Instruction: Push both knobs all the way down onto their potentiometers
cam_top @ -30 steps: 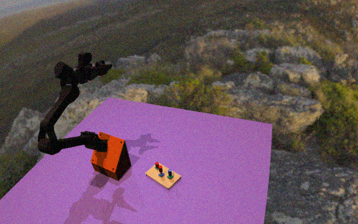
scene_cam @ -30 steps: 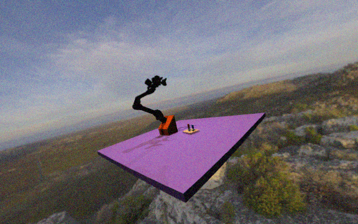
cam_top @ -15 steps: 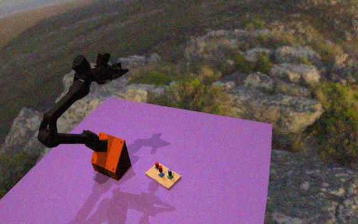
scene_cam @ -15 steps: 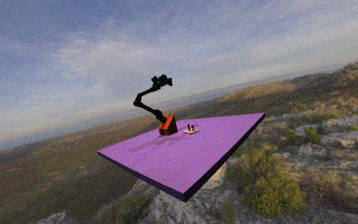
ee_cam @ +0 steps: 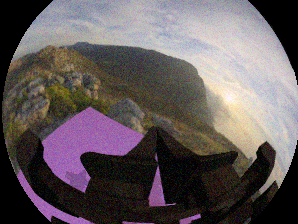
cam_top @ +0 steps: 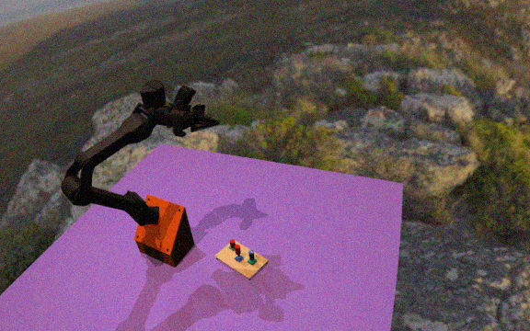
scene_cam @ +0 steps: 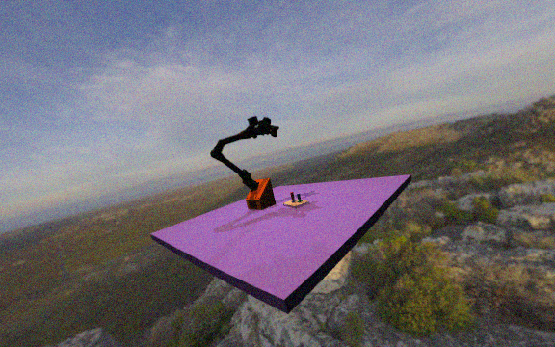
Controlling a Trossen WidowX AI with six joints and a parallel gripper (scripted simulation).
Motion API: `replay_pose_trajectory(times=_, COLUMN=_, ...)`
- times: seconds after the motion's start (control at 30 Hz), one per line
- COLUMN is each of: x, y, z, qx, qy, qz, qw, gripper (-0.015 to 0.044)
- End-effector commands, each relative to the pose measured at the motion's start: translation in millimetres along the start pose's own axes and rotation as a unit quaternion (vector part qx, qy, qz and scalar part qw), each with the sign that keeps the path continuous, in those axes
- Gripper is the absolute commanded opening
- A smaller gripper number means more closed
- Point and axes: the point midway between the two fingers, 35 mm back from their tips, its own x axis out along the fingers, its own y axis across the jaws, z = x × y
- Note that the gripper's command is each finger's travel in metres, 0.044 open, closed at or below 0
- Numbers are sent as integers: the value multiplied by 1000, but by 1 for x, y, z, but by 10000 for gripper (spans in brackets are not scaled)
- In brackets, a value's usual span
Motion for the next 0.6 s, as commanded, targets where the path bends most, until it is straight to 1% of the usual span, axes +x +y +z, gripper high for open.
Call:
replay_pose_trajectory(times=0.0, x=27, y=9, z=-21, qx=0, qy=50, qz=13, qw=999, gripper=0)
replay_pose_trajectory(times=0.33, x=76, y=19, z=-77, qx=13, qy=164, qz=38, qw=986, gripper=0)
replay_pose_trajectory(times=0.57, x=93, y=21, z=-105, qx=19, qy=209, qz=49, qw=976, gripper=0)
